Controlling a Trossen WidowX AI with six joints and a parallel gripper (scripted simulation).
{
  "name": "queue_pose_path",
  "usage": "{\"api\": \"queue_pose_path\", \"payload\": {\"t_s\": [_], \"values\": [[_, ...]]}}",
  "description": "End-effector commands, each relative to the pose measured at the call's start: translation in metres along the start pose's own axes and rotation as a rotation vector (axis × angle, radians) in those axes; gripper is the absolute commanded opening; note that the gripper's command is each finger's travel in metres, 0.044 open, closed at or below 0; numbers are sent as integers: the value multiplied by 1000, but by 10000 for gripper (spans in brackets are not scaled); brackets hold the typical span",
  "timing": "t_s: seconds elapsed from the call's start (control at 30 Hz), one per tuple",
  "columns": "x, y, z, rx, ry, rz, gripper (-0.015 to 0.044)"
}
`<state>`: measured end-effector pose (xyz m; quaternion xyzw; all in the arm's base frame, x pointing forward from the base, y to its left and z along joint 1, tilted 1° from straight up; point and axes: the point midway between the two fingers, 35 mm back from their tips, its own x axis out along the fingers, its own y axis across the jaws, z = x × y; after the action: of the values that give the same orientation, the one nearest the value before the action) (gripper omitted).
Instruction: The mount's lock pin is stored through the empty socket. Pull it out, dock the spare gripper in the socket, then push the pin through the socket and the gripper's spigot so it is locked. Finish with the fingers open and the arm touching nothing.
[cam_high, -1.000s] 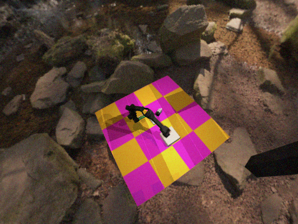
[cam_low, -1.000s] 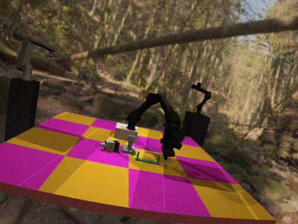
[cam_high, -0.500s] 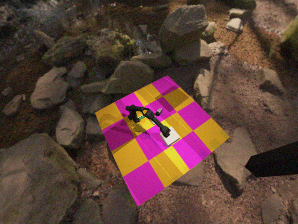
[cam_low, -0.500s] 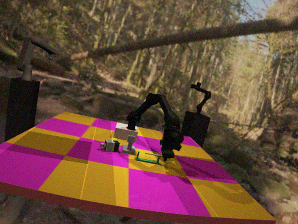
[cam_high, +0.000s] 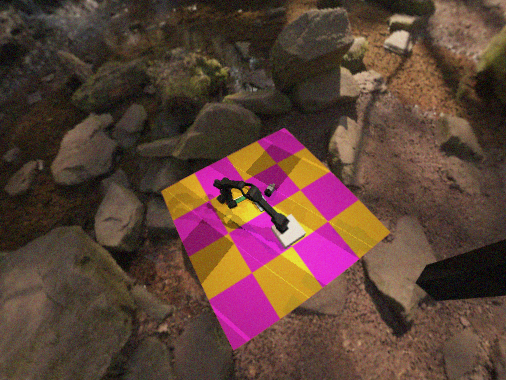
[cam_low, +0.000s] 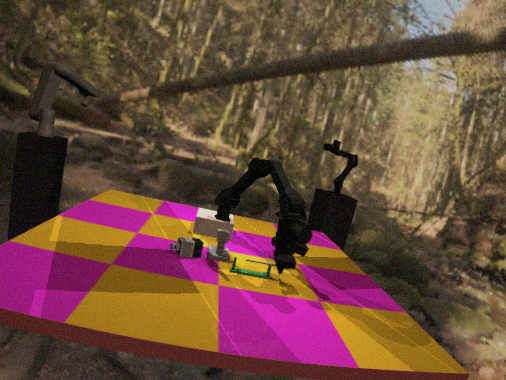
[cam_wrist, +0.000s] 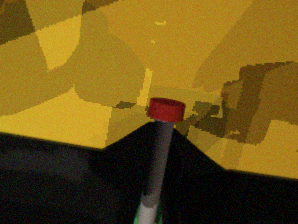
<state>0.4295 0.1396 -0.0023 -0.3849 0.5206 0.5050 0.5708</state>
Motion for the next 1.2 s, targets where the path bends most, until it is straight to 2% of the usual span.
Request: {"api": "queue_pose_path", "payload": {"t_s": [0.0, 0.23, 1.17], "values": [[0, 0, 0, 0, 0, 0, 26], [0, 0, 0, 0, 0, 0, 200], [-31, 21, -4, 17, 40, 81, 200]]}}
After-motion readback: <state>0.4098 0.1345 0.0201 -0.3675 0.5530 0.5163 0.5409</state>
